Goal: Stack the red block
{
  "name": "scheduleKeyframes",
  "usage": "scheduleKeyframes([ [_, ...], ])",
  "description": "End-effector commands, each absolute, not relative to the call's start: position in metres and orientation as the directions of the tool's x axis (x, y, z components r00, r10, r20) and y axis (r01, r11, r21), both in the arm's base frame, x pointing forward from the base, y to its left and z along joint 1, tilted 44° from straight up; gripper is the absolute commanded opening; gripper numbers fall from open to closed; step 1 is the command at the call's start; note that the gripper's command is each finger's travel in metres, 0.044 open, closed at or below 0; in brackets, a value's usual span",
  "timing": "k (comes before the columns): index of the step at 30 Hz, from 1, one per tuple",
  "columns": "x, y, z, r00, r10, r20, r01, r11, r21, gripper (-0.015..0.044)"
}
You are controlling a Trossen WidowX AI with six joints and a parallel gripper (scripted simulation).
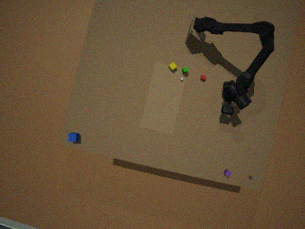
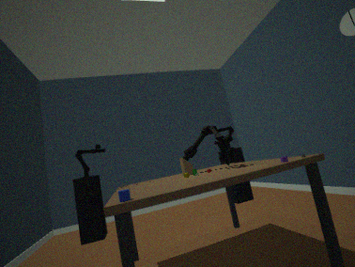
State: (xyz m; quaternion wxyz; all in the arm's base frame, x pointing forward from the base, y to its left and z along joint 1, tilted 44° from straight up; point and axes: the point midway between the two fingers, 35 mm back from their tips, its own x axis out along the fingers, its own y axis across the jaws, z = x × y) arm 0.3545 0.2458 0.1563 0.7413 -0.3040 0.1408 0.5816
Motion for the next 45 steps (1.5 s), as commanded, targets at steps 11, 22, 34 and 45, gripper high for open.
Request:
scheduleKeyframes([
  [11, 0.282, 0.129, 0.085, 0.081, 0.684, -0.725, -0.419, 0.683, 0.598, 0.0440],
  [22, 0.248, 0.106, 0.076, 0.012, 0.691, -0.722, -0.034, 0.722, 0.691, 0.0440],
  [34, 0.248, 0.130, 0.051, 0.012, 0.692, -0.722, -0.034, 0.722, 0.691, 0.0440],
  [45, 0.247, 0.138, 0.044, 0.012, 0.693, -0.721, -0.034, 0.721, 0.692, 0.0440],
])
